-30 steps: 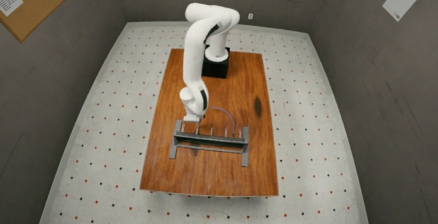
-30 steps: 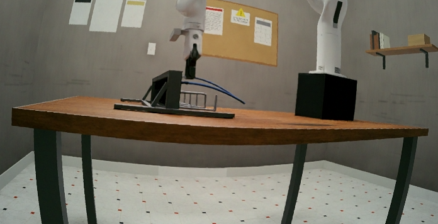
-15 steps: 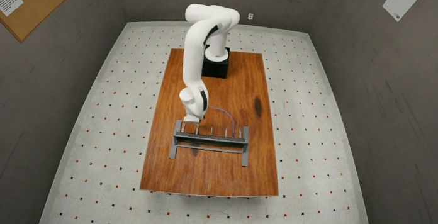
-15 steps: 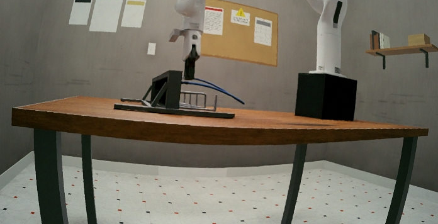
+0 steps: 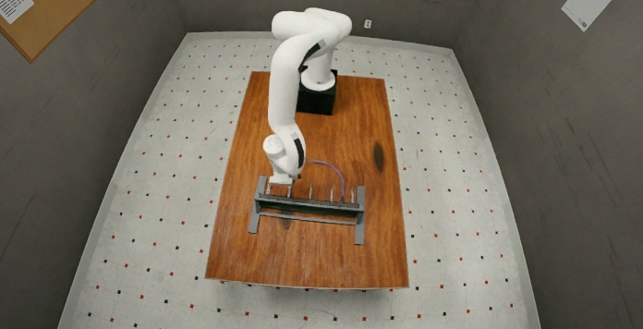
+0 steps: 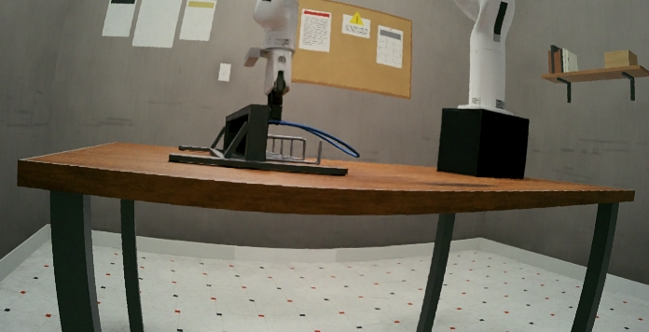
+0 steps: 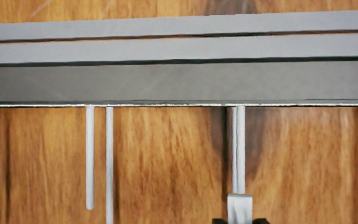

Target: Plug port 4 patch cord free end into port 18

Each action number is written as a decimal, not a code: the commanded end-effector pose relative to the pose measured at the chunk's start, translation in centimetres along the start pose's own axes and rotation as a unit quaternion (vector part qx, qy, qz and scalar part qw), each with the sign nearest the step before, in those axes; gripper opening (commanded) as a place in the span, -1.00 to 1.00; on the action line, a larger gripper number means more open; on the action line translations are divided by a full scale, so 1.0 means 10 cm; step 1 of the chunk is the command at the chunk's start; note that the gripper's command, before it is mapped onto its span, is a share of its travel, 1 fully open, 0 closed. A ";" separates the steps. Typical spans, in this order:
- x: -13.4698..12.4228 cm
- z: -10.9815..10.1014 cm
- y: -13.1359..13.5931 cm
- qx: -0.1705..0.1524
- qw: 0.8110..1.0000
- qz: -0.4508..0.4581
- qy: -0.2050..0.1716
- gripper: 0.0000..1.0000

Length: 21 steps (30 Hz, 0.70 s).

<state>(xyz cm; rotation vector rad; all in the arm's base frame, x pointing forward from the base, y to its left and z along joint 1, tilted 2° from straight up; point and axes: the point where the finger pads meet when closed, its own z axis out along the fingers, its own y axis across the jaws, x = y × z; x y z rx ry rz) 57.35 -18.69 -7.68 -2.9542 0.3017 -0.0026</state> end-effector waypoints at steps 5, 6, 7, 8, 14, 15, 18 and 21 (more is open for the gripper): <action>0.10 0.06 0.01 0.000 1.000 0.000 0.001 -1.00; 0.11 0.07 0.01 0.000 1.000 0.000 0.001 -1.00; 0.12 0.08 0.02 0.000 1.000 0.000 0.001 -1.00; 0.12 0.09 0.02 0.000 1.000 0.000 0.001 -1.00; 0.16 0.12 0.02 0.000 1.000 0.000 0.001 -1.00; 0.16 0.12 0.02 0.000 1.000 0.000 0.001 -1.00; 0.16 0.12 0.02 0.000 1.000 0.000 0.001 -1.00; 0.16 0.12 0.02 0.000 1.000 0.000 0.001 -1.00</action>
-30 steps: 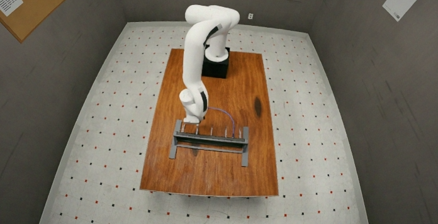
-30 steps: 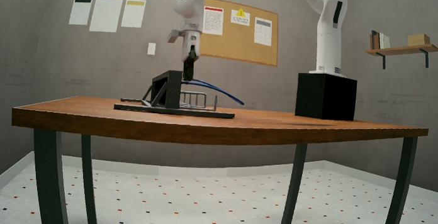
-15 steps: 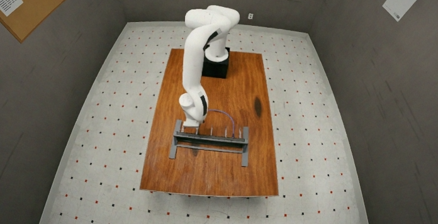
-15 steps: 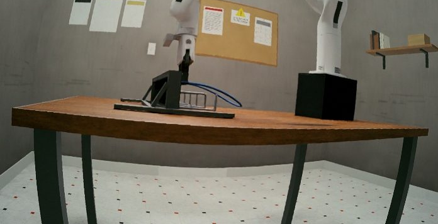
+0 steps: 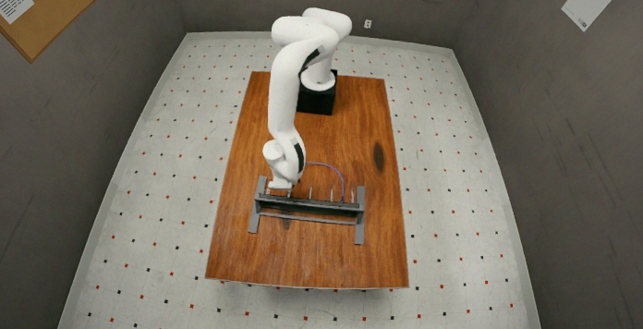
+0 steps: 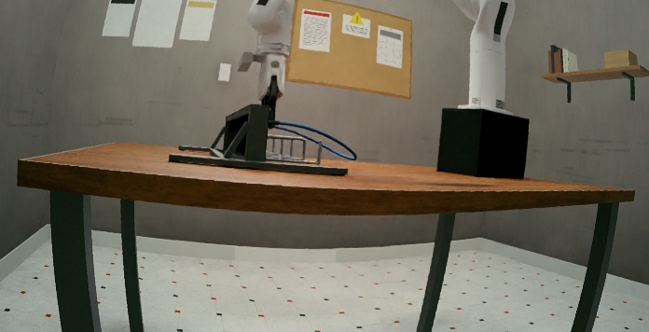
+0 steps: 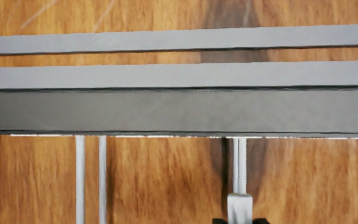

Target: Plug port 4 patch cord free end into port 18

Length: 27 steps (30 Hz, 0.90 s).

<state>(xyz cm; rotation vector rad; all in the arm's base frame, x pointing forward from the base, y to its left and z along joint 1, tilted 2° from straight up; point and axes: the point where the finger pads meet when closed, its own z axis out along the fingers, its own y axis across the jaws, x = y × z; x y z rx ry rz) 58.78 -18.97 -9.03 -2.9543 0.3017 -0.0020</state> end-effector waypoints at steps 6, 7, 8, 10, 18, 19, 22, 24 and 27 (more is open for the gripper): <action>0.01 -0.01 0.00 0.000 1.000 0.000 0.001 -1.00; 0.01 -0.01 0.00 0.000 1.000 0.000 0.001 -1.00; 0.01 -0.01 0.00 0.000 1.000 0.000 0.001 -1.00; 0.01 -0.01 0.00 0.000 1.000 0.000 0.001 -1.00; 0.03 -0.01 0.00 0.000 1.000 0.000 0.001 -1.00; 0.04 -0.01 0.00 0.000 1.000 0.000 0.001 -1.00; 0.07 -0.01 0.00 0.000 1.000 0.000 0.002 -1.00; 0.10 -0.01 0.00 0.000 1.000 0.000 0.002 -1.00; 0.15 -0.01 0.00 0.000 1.000 0.000 0.002 -1.00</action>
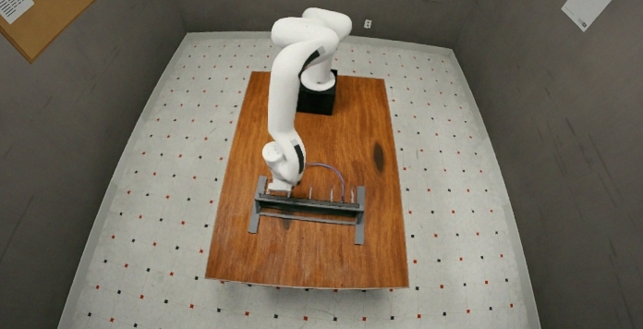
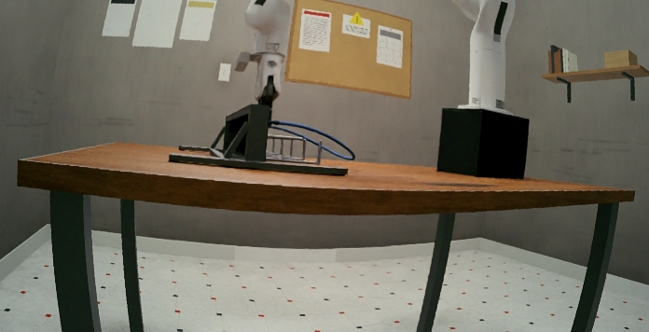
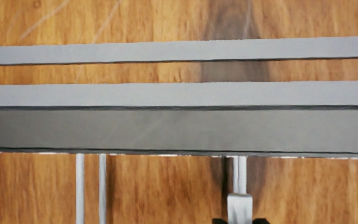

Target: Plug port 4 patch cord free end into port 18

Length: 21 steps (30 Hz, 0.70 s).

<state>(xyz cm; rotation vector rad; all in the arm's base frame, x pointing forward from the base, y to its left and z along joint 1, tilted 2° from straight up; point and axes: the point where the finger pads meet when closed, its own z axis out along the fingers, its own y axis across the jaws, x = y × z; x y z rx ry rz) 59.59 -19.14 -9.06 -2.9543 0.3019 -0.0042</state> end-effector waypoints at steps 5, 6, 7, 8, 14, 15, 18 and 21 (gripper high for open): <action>0.14 -0.01 0.00 0.000 1.000 0.000 0.001 -1.00; 0.14 -0.01 0.00 0.000 1.000 0.000 0.001 -1.00; 0.14 -0.01 0.00 0.000 1.000 0.000 0.001 -1.00; 0.15 -0.01 0.00 0.000 1.000 0.000 0.001 -1.00; 0.19 -0.01 0.00 0.000 1.000 0.000 0.001 -1.00; 0.19 -0.01 0.00 0.000 1.000 0.000 0.001 -1.00; 0.19 -0.01 0.00 0.000 1.000 0.000 0.001 -1.00; 0.19 -0.01 0.00 0.000 1.000 0.000 0.001 -1.00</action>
